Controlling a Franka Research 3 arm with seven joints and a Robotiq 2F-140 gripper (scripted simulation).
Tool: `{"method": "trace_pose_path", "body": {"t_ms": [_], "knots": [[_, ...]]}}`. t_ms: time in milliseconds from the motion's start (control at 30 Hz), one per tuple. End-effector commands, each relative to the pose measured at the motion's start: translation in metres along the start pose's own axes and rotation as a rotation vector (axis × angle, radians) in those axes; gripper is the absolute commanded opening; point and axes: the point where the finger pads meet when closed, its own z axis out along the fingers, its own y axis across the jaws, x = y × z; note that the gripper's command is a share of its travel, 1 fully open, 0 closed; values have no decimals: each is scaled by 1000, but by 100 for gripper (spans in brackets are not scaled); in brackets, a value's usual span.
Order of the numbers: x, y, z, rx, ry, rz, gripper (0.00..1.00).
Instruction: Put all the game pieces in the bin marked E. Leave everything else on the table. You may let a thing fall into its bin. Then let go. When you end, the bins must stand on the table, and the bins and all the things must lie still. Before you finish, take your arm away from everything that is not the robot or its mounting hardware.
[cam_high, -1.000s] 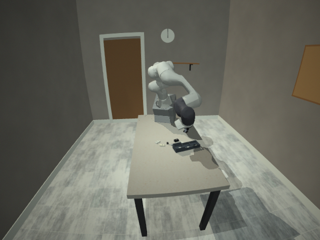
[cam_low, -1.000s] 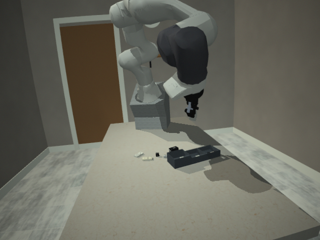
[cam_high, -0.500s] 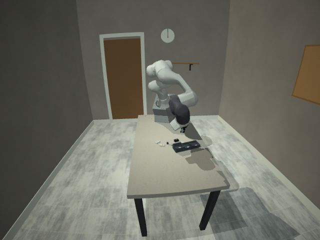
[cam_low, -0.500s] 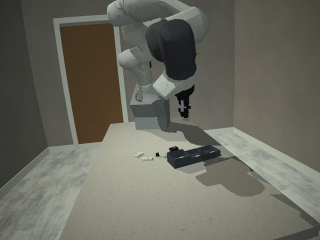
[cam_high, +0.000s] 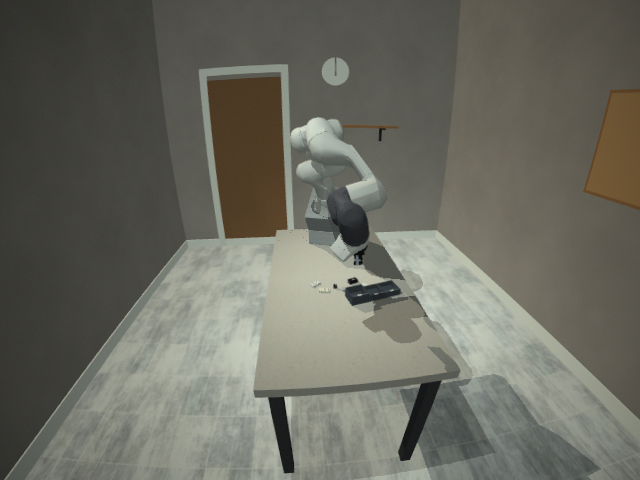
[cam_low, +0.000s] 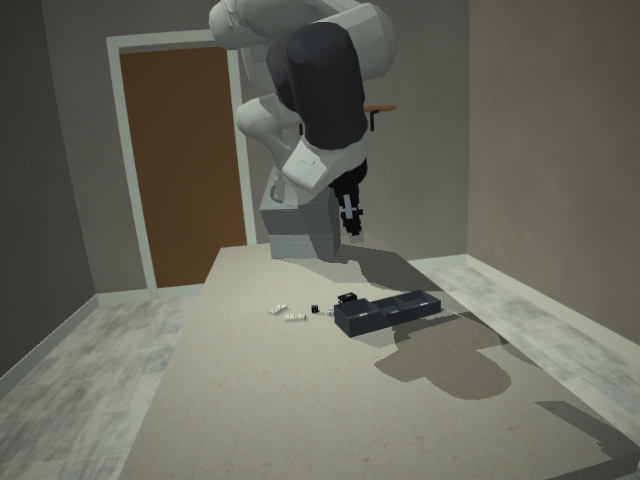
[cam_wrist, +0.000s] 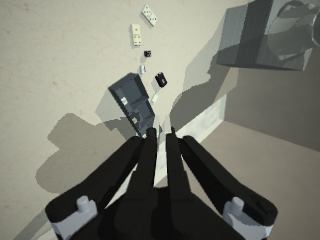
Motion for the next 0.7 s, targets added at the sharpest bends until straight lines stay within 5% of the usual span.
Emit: {"method": "trace_pose_path", "body": {"t_ms": [0,667], "knots": [[1,0,-2,2,-2,-133,5],[49,-9,-35,59,15,-407,5]]}}
